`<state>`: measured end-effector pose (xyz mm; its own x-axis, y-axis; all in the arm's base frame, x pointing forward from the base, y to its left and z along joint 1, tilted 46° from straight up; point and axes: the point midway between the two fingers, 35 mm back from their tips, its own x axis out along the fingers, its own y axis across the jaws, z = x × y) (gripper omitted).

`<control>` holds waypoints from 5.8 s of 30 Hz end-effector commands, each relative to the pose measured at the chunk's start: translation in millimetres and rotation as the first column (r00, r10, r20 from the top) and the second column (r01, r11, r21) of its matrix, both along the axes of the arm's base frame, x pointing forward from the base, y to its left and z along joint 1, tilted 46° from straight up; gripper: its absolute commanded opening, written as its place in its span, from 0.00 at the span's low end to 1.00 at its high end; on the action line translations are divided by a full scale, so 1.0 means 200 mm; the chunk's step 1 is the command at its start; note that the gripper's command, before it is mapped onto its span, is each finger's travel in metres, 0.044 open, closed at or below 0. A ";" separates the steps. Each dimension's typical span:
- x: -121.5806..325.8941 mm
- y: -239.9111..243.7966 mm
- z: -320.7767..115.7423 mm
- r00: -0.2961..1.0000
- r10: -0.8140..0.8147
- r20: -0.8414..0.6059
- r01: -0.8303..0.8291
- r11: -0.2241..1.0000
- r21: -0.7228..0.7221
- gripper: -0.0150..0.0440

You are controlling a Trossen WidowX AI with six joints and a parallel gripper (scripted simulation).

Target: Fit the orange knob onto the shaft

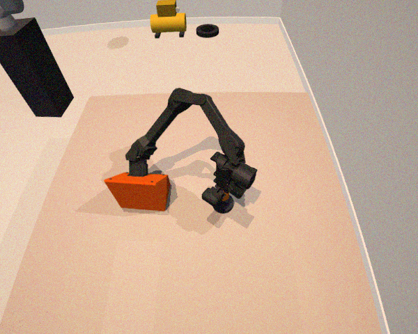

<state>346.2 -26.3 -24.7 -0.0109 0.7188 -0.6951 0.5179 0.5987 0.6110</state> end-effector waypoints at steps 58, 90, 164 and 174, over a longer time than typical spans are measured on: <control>0.00 0.00 0.01 0.974 -0.160 -0.161 0.160 0.987 -0.015 0.25; 0.00 0.02 -0.01 0.905 -0.298 -0.303 0.296 0.954 -0.051 0.25; 0.00 0.01 -0.01 0.655 -0.529 -0.540 0.525 0.832 -0.180 0.25; 0.00 0.00 0.01 0.613 -0.553 -0.564 0.548 0.812 -0.201 0.25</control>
